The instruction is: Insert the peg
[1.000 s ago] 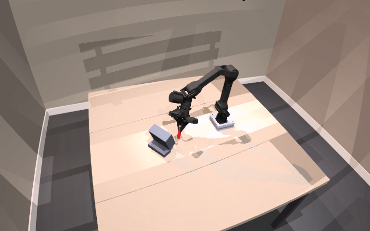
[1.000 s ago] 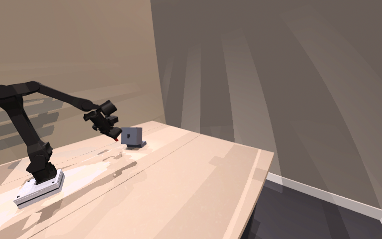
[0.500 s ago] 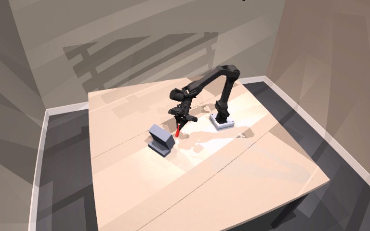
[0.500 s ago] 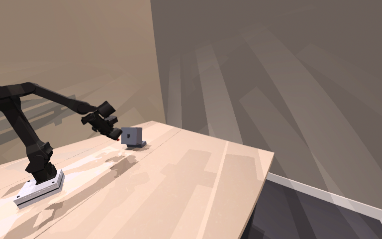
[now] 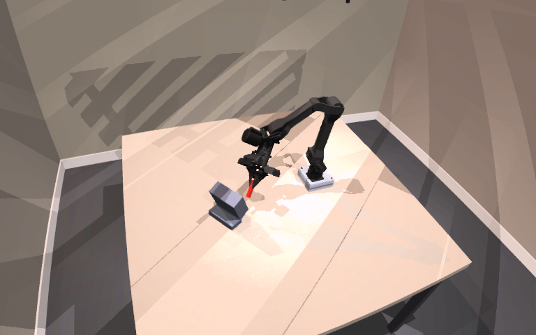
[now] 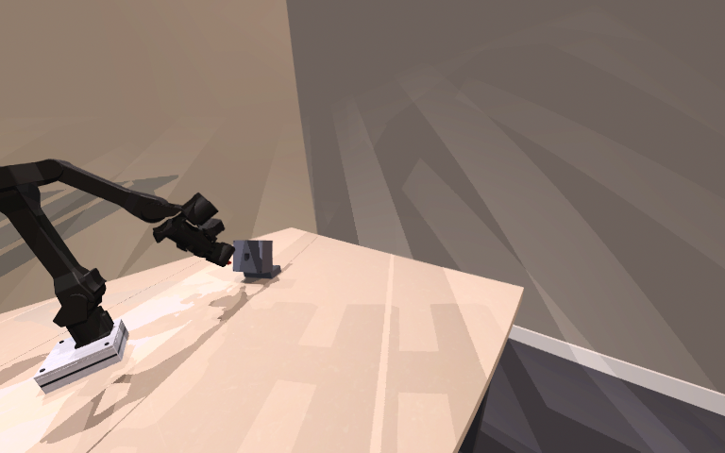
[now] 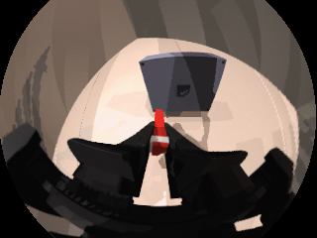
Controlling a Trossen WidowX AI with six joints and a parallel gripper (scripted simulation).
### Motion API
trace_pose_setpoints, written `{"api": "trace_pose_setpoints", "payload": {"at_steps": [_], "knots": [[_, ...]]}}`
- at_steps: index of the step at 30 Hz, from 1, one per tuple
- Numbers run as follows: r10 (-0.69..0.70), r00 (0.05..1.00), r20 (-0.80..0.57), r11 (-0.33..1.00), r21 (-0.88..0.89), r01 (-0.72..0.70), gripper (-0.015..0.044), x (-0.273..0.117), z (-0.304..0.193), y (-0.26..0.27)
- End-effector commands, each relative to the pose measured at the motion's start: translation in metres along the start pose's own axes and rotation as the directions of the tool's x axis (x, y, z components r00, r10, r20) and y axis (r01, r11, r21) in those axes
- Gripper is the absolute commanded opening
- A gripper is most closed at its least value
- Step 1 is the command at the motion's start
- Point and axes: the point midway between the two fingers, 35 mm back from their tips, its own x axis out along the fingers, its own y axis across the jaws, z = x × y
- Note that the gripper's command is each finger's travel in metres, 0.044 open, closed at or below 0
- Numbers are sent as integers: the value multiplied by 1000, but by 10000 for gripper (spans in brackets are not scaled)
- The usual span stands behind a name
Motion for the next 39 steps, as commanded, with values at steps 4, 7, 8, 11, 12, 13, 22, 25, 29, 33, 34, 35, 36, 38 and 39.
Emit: {"api": "trace_pose_setpoints", "payload": {"at_steps": [4,7,8,11,12,13,22,25,29,33,34,35,36,38,39], "knots": [[3,999,47,1000,-17,-2,0,-5,-1,-3],[2,998,66,1000,-23,0,0,-7,-2,-5],[2,997,72,1000,-25,0,0,-7,-2,-6],[0,996,90,1000,-31,3,0,-9,-3,-8],[0,995,96,999,-33,4,0,-10,-4,-8],[-1,995,102,999,-36,5,0,-10,-4,-9],[-6,988,156,998,-57,15,0,-17,-7,-14],[-8,985,174,998,-64,20,0,-19,-8,-15],[-11,980,197,997,-74,26,0,-22,-9,-17],[-15,975,220,996,-85,34,0,-24,-11,-19],[-15,974,225,996,-87,36,0,-25,-11,-20],[-16,973,231,995,-90,38,0,-26,-12,-20],[-17,971,237,995,-93,40,0,-27,-12,-20],[-19,969,248,994,-98,44,0,-28,-13,-21],[-20,967,253,994,-101,47,0,-29,-13,-22]]}}
